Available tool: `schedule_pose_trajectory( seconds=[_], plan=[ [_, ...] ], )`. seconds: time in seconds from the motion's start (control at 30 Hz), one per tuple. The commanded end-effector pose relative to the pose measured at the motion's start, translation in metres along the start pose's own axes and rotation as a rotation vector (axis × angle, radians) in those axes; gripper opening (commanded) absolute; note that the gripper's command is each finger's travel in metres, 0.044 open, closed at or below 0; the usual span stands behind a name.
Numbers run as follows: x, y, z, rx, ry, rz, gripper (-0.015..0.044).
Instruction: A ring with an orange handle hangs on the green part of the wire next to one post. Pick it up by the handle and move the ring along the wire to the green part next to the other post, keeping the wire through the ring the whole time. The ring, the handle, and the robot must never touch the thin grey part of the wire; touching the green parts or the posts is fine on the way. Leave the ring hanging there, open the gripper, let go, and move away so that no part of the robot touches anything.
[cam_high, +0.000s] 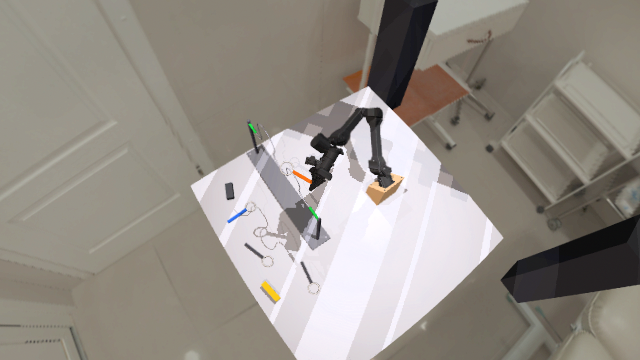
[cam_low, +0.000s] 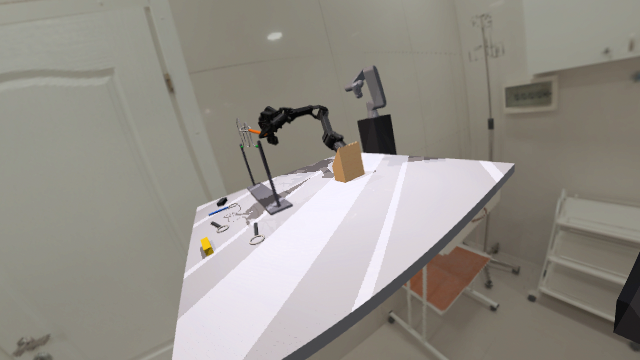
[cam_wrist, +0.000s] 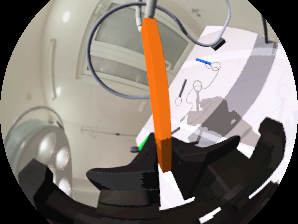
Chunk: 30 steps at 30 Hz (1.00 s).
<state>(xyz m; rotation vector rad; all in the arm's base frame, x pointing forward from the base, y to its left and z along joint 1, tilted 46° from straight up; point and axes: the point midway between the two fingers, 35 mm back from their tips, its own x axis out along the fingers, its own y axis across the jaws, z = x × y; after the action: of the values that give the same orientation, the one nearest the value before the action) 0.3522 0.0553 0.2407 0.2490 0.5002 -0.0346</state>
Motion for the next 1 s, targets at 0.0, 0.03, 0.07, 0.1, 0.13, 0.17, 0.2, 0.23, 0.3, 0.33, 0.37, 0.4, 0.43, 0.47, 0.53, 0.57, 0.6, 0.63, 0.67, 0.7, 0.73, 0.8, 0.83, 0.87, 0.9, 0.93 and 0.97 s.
schedule_pose_trajectory(
  seconds=[0.0,0.03,0.07,0.1,0.13,0.17,0.2,0.23,0.3,0.33,0.37,0.4,0.43,0.47,0.53,0.57,0.6,0.63,0.67,0.7,0.73,0.8,0.83,0.87,0.9,0.93,0.97],
  plan=[
    [0.000,-0.004,0.001,-0.082,-0.010,-0.041,-0.0150],
    [0.000,-0.006,0.001,-0.100,-0.013,-0.051,-0.0150],
    [0.000,-0.007,0.001,-0.117,-0.015,-0.061,-0.0150],
    [0.001,-0.008,0.001,-0.135,-0.017,-0.070,-0.0150],
    [0.001,-0.009,0.001,-0.152,-0.019,-0.080,-0.0150],
    [0.001,-0.011,0.001,-0.169,-0.022,-0.090,-0.0150],
    [0.001,-0.012,0.001,-0.187,-0.024,-0.099,-0.0150],
    [0.001,-0.013,0.002,-0.204,-0.026,-0.109,-0.0150],
    [0.001,-0.016,0.002,-0.239,-0.030,-0.129,-0.0150],
    [0.001,-0.017,0.002,-0.256,-0.033,-0.138,-0.0150],
    [0.001,-0.018,0.003,-0.274,-0.035,-0.148,-0.0150],
    [0.001,-0.019,0.003,-0.291,-0.037,-0.158,-0.0150],
    [0.001,-0.021,0.004,-0.309,-0.039,-0.167,-0.0150],
    [0.001,-0.022,0.004,-0.326,-0.042,-0.177,-0.0150],
    [0.001,-0.024,0.005,-0.361,-0.046,-0.197,-0.0150],
    [0.000,-0.025,0.005,-0.378,-0.048,-0.206,-0.0150],
    [0.000,-0.027,0.006,-0.396,-0.051,-0.216,-0.0150],
    [0.000,-0.028,0.006,-0.413,-0.053,-0.226,-0.0150],
    [0.000,-0.029,0.007,-0.430,-0.055,-0.235,-0.0150],
    [0.000,-0.030,0.007,-0.448,-0.057,-0.245,-0.0150],
    [0.000,-0.031,0.008,-0.465,-0.060,-0.255,-0.0150],
    [-0.001,-0.033,0.009,-0.500,-0.064,-0.274,-0.0150],
    [-0.001,-0.034,0.009,-0.512,-0.066,-0.281,-0.0150],
    [-0.001,-0.035,0.010,-0.524,-0.067,-0.288,-0.0150],
    [-0.001,-0.036,0.010,-0.540,-0.069,-0.296,-0.0150],
    [-0.001,-0.037,0.011,-0.557,-0.072,-0.306,-0.0150],
    [-0.001,-0.038,0.011,-0.575,-0.074,-0.316,-0.0150]
  ],
)
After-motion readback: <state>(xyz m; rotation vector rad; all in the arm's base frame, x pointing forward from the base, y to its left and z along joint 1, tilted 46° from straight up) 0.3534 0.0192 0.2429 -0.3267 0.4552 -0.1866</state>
